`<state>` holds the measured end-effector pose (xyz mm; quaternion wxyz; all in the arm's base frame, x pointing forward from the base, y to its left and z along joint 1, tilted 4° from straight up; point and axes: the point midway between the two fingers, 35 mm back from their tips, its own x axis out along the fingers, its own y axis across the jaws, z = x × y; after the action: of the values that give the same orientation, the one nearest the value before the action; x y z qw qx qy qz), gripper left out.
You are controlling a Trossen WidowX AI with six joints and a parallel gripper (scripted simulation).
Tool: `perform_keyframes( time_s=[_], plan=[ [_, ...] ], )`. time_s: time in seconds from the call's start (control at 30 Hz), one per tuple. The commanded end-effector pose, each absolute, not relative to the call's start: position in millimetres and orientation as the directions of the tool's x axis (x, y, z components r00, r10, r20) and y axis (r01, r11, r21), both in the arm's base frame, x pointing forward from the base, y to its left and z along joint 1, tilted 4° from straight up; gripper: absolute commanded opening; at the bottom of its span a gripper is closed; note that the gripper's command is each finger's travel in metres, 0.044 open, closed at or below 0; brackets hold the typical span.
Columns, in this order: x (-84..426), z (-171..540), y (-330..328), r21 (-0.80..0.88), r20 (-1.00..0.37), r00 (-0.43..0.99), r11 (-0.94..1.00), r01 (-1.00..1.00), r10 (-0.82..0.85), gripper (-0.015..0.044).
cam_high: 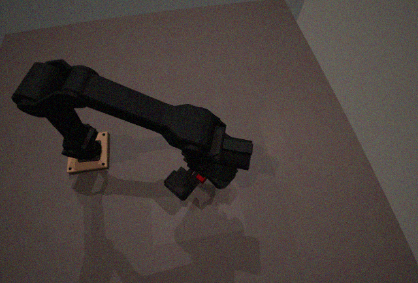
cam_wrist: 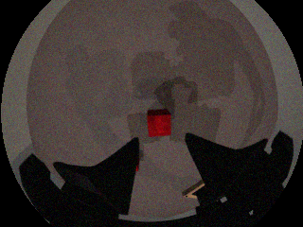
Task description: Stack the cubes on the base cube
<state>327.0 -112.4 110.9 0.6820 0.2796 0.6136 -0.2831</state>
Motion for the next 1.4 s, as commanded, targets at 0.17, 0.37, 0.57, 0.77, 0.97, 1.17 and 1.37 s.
perform_keyframes(
  time_s=[0.17,0.37,0.57,0.77,0.97,1.17,1.37],
  plan=[
    [329.0,95.8,-114.1,0.036,-0.994,0.095,0.686,0.727,-0.049,0.0265],
    [330.0,88.5,-114.5,0.036,-0.994,0.095,0.686,0.727,-0.049,0.0265],
    [331.0,78.7,-115.0,0.036,-0.994,0.095,0.686,0.727,-0.049,0.0265],
    [331.7,69.0,-115.4,0.036,-0.994,0.095,0.686,0.727,-0.049,0.0265],
    [332.0,63.4,-115.6,0.036,-0.994,0.095,0.686,0.727,-0.049,0.0239],
    [332.0,63.4,-115.6,0.036,-0.994,0.095,0.686,0.727,-0.049,0.0105],
    [332.7,70.9,-115.6,0.036,-0.994,0.095,0.686,0.727,-0.049,0.0105]
  ],
)
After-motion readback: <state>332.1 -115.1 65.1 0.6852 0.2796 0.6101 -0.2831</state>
